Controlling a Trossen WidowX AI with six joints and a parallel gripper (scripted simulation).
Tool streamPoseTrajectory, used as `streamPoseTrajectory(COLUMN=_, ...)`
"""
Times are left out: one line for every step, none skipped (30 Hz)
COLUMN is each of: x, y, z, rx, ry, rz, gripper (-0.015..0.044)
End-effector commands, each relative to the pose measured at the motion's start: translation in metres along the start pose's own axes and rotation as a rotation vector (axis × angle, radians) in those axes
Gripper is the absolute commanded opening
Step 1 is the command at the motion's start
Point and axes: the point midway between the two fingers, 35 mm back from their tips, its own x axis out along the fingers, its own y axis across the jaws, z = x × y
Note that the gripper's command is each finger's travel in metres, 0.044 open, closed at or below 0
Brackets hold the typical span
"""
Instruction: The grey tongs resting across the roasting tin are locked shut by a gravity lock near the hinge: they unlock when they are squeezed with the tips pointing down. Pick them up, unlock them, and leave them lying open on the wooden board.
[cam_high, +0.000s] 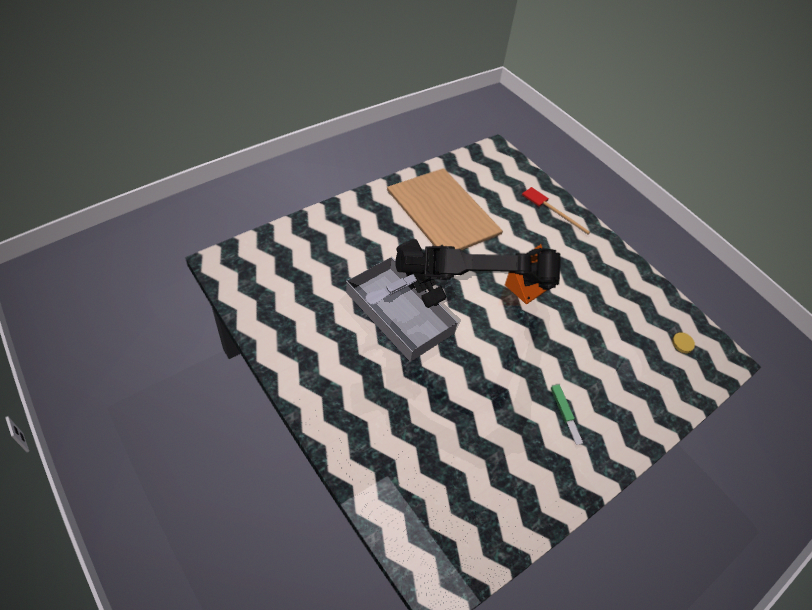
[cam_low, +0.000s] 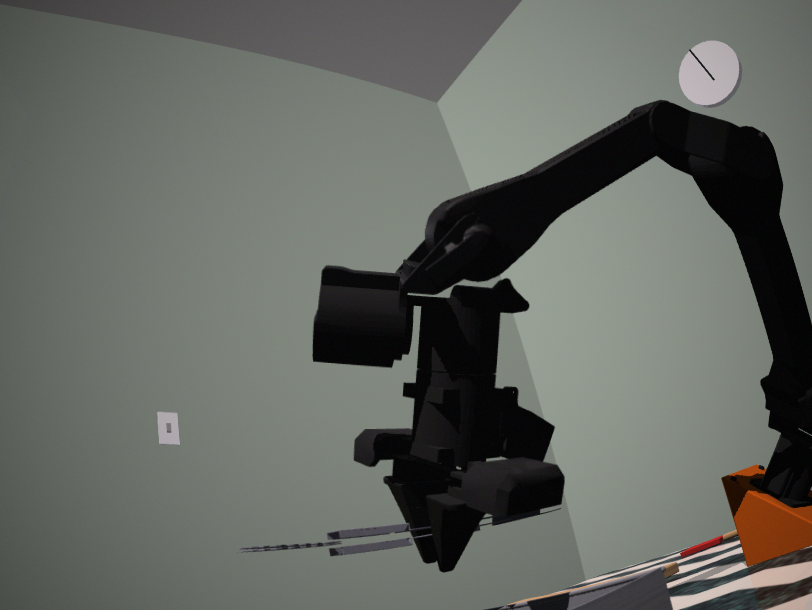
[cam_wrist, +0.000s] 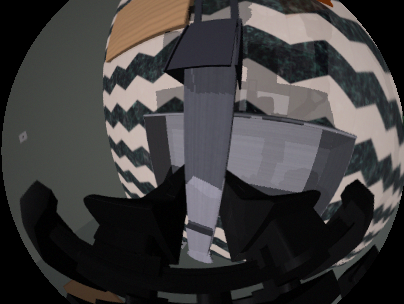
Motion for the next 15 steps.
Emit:
streamPoseTrajectory(x=-0.0026, y=0.0024, z=-0.0011, rx=-0.008, ry=0.002, rz=-0.003, gripper=-0.015)
streamPoseTrajectory(x=-0.0022, y=0.0023, z=-0.0009, rx=-0.015, ry=0.0, rz=-0.013, gripper=-0.015)
streamPoseTrajectory(x=-0.0018, y=0.0022, z=-0.0007, rx=-0.023, ry=-0.003, rz=-0.027, gripper=-0.015)
streamPoseTrajectory(x=-0.0012, y=0.0021, z=-0.0005, rx=-0.034, ry=-0.006, rz=-0.044, gripper=-0.015)
streamPoseTrajectory(x=-0.0007, y=0.0019, z=-0.0003, rx=-0.046, ry=-0.009, rz=-0.065, gripper=-0.015)
streamPoseTrajectory(x=-0.0001, y=0.0017, z=0.0, rx=-0.059, ry=-0.011, rz=-0.087, gripper=-0.015)
streamPoseTrajectory(x=0.0004, y=0.0015, z=0.0002, rx=-0.071, ry=-0.013, rz=-0.109, gripper=-0.015)
streamPoseTrajectory(x=0.0008, y=0.0013, z=0.0004, rx=-0.084, ry=-0.014, rz=-0.131, gripper=-0.015)
streamPoseTrajectory(x=0.0012, y=0.0011, z=0.0006, rx=-0.096, ry=-0.015, rz=-0.153, gripper=-0.015)
streamPoseTrajectory(x=0.0015, y=0.0009, z=0.0008, rx=-0.108, ry=-0.014, rz=-0.175, gripper=-0.015)
streamPoseTrajectory(x=0.0018, y=0.0008, z=0.001, rx=-0.12, ry=-0.014, rz=-0.198, gripper=-0.015)
streamPoseTrajectory(x=0.002, y=0.0006, z=0.0011, rx=-0.131, ry=-0.012, rz=-0.22, gripper=-0.015)
streamPoseTrajectory(x=0.0021, y=0.0005, z=0.0012, rx=-0.142, ry=-0.01, rz=-0.242, gripper=-0.015)
streamPoseTrajectory(x=0.0022, y=0.0003, z=0.0013, rx=-0.153, ry=-0.007, rz=-0.264, gripper=-0.015)
streamPoseTrajectory(x=0.0022, y=0.0002, z=0.0014, rx=-0.164, ry=-0.004, rz=-0.286, gripper=-0.015)
